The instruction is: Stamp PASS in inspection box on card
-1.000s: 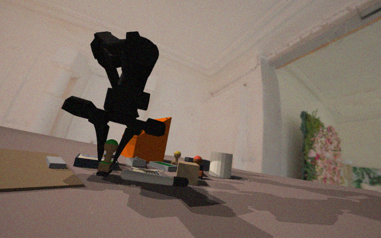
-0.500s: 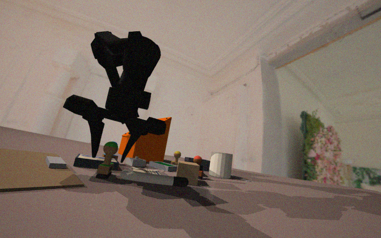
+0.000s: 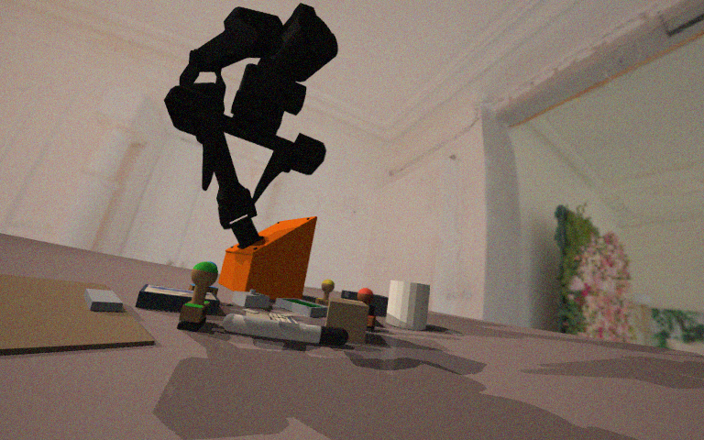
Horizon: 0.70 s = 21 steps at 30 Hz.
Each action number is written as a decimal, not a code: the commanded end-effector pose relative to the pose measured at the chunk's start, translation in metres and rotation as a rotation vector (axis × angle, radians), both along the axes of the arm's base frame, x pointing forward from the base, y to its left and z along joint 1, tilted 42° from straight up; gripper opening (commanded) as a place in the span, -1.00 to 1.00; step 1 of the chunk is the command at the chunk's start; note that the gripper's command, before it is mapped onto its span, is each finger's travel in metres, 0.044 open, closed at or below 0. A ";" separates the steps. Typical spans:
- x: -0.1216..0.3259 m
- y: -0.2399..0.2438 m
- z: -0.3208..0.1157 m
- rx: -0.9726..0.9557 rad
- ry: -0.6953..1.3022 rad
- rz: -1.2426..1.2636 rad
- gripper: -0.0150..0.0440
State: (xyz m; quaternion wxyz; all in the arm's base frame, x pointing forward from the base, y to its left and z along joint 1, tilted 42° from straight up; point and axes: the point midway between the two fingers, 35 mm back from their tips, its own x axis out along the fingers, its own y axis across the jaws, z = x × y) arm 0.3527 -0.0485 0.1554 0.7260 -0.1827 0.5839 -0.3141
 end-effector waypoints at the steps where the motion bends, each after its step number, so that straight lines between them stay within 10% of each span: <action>1: -0.002 0.001 0.003 -0.003 -0.001 -0.009 0.37; 21: -0.001 0.001 0.003 -0.001 0.003 -0.004 0.37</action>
